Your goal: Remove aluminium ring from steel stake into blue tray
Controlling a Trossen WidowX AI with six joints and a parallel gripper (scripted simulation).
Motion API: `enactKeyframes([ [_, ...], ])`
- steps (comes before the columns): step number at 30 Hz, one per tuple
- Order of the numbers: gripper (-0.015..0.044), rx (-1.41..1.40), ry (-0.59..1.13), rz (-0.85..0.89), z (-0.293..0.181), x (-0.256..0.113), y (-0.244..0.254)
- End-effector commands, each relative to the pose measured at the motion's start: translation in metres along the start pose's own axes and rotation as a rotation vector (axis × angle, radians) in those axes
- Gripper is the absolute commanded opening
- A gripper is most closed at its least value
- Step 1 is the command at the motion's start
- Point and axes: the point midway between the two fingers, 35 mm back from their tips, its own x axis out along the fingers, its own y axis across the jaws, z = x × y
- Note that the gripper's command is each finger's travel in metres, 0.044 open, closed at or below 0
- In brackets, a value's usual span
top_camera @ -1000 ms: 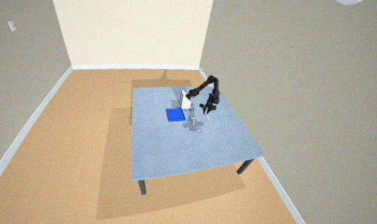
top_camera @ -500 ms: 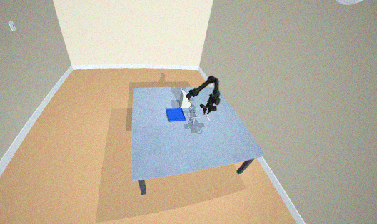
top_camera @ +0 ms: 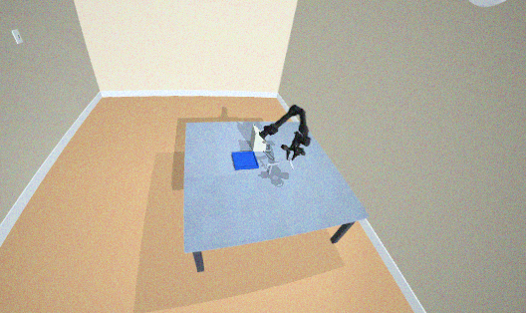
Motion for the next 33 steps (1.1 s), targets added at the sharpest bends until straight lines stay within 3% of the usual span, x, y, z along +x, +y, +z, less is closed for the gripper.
enactKeyframes([
  [1,0.0000,0.067,-0.030,-0.008,-0.002,-0.004,0.006],
  [33,0.0000,0.600,-0.164,0.040,-0.030,-0.019,0.050],
])
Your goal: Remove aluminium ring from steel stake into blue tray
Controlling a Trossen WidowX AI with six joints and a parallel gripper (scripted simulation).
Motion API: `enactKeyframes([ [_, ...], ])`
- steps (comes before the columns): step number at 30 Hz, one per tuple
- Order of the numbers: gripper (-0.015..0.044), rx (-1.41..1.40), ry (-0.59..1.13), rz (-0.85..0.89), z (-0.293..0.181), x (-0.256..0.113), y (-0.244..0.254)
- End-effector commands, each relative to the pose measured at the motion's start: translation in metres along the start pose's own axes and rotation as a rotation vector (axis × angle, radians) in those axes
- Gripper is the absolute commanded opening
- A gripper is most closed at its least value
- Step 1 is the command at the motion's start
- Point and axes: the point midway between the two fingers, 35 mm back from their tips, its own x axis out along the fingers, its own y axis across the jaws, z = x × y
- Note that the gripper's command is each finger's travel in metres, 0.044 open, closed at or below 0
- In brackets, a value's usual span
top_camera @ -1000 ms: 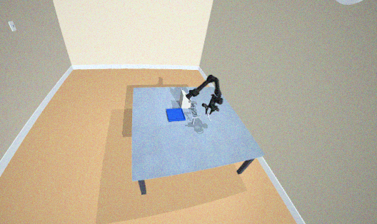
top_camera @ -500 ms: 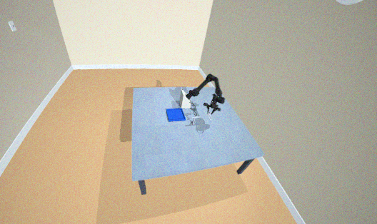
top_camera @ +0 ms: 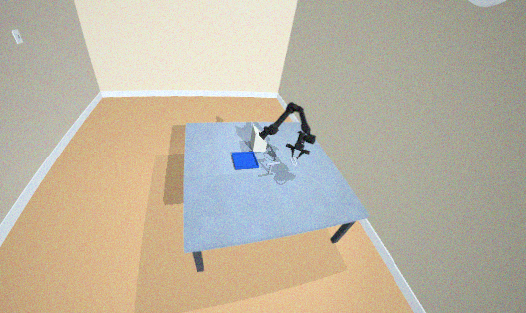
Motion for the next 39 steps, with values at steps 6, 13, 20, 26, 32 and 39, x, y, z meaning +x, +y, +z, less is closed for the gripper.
enactKeyframes([
  [6,0.0000,0.162,-0.039,0.043,-0.011,-0.009,0.007],
  [13,0.0000,0.286,-0.053,0.076,-0.020,-0.015,0.011],
  [20,0.0000,0.413,-0.060,0.113,-0.029,-0.021,0.015],
  [26,0.0000,0.523,-0.060,0.148,-0.037,-0.027,0.018],
  [32,0.0000,0.635,-0.055,0.185,-0.045,-0.032,0.021],
  [39,0.0000,0.767,-0.041,0.230,-0.053,-0.039,0.024],
])
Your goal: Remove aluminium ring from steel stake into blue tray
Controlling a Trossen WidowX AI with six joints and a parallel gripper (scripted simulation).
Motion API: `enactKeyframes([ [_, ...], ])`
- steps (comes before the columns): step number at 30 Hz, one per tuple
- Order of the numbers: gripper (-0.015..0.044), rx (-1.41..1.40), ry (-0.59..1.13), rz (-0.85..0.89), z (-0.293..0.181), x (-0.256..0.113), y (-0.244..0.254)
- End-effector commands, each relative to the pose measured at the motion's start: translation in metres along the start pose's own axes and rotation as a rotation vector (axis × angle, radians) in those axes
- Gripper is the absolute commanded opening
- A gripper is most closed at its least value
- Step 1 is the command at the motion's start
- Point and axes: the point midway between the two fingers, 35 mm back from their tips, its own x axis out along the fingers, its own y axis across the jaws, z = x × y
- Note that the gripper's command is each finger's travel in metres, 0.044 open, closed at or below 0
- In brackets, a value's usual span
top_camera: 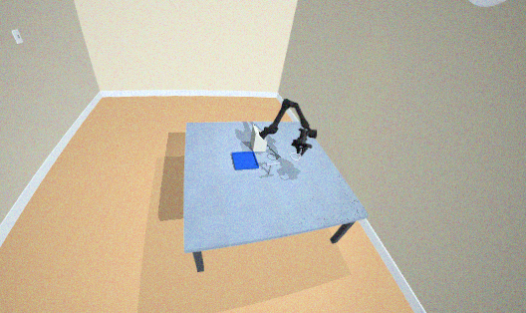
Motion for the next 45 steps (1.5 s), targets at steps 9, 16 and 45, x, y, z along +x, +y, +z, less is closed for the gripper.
enactKeyframes([
  [9,0.0000,0.241,0.036,0.074,-0.014,-0.016,-0.002],
  [16,0.0000,0.291,0.046,0.085,-0.016,-0.018,-0.002],
  [45,0.0000,0.296,0.047,0.080,-0.062,0.079,-0.066],
])
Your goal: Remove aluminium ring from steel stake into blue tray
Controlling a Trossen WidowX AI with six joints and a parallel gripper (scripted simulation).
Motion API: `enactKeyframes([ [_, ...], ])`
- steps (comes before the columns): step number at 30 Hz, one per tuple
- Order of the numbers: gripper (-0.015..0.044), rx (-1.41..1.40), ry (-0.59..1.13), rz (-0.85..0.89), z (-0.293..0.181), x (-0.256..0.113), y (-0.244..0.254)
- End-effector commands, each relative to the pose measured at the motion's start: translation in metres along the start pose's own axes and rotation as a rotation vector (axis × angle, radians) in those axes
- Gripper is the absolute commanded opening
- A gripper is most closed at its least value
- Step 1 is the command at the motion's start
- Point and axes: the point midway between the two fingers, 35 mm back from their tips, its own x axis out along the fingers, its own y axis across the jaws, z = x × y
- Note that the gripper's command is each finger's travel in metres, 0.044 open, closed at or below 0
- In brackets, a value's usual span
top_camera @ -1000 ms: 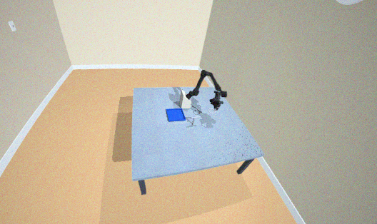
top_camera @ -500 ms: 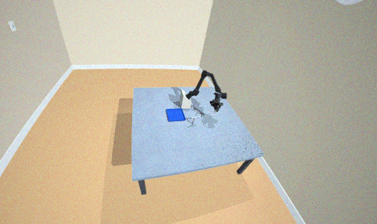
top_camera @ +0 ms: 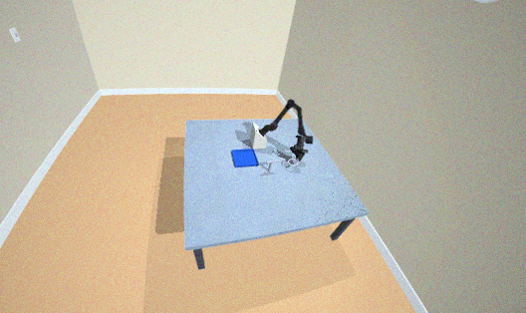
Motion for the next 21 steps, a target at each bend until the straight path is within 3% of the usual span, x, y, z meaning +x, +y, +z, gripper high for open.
enactKeyframes([
  [1,0.0000,0.004,-0.005,0.008,0.001,0.014,-0.018],
  [6,0.0000,0.004,-0.004,0.009,0.001,0.022,-0.029],
  [21,0.0394,-0.003,-0.002,-0.006,0.000,0.018,-0.025],
])
